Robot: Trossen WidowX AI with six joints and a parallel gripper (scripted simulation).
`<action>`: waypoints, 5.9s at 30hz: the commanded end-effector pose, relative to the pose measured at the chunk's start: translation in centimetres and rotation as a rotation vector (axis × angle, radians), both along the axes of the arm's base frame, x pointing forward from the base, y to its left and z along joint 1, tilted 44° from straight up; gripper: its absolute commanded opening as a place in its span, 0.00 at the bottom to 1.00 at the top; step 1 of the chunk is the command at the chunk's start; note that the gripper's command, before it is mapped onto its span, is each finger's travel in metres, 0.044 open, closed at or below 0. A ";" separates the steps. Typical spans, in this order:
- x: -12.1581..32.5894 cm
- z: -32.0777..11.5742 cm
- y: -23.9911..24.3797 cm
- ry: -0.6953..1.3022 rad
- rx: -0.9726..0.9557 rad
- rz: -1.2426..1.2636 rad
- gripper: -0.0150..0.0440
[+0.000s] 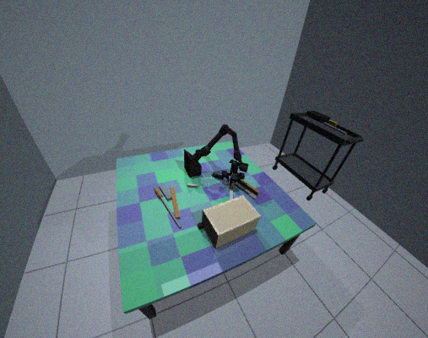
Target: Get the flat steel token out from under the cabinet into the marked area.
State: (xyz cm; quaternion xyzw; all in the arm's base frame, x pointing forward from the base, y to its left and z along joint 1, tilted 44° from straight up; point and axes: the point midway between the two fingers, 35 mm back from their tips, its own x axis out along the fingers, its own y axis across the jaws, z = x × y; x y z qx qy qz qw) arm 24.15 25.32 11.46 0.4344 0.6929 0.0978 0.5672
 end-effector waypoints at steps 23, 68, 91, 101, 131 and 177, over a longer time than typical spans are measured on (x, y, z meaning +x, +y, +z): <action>0.0 0.0 0.0 -0.001 0.000 0.001 0.27; 5.6 -1.9 -2.0 -0.046 -0.009 0.039 0.25; 8.7 -2.9 -3.2 -0.049 -0.010 0.039 0.25; 10.1 -3.3 -3.6 -0.049 -0.011 0.039 0.25; 12.4 -4.6 -5.0 -0.051 -0.012 0.039 0.25; 9.9 -8.4 -8.5 -0.048 -0.014 0.039 0.25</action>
